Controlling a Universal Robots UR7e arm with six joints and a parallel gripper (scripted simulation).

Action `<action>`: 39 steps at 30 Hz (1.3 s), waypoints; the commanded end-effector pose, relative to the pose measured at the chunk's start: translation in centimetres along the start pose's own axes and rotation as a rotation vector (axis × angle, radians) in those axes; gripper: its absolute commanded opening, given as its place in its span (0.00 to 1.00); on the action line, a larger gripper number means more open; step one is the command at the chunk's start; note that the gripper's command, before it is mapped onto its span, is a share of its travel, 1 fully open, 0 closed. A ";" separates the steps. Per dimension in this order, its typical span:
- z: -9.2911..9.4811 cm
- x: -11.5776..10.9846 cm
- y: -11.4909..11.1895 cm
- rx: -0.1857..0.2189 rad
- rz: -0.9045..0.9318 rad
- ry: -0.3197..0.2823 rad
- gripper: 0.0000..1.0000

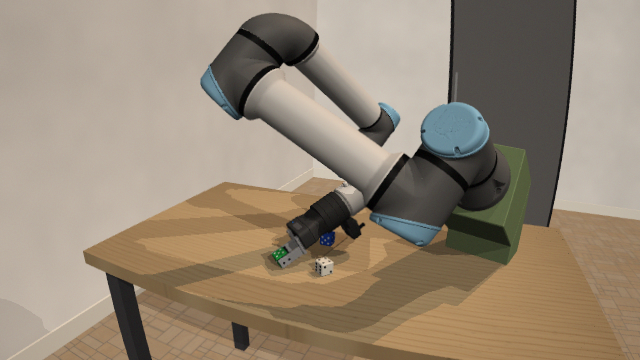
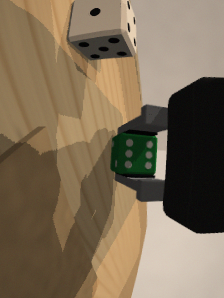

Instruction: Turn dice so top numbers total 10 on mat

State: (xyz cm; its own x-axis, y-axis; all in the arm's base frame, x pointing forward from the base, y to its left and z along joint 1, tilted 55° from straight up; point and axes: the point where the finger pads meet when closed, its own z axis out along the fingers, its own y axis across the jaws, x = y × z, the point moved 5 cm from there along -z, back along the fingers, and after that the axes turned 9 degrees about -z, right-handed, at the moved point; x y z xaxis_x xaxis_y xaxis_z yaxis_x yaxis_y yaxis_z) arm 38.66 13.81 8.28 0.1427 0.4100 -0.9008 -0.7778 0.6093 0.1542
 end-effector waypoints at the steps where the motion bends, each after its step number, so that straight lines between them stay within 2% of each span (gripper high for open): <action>1: 0.0 0.0 0.0 0.001 -0.001 -0.001 0.57; 32: 0.0 0.0 0.0 0.001 -0.001 -0.001 0.57; 33: 0.0 0.0 0.0 0.001 -0.001 -0.001 0.63; 35: 0.0 0.0 0.0 0.001 -0.001 -0.001 0.63; 36: 0.0 0.0 0.0 0.001 -0.001 -0.001 0.69; 38: 0.0 0.0 0.0 0.001 -0.001 -0.001 0.69; 39: 0.0 0.0 0.0 0.001 -0.001 -0.001 0.75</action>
State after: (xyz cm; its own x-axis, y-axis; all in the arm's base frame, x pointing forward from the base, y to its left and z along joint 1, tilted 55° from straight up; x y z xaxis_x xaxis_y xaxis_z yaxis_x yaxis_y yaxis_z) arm 38.67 13.83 8.28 0.1431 0.4102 -0.9007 -0.7775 0.6097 0.1541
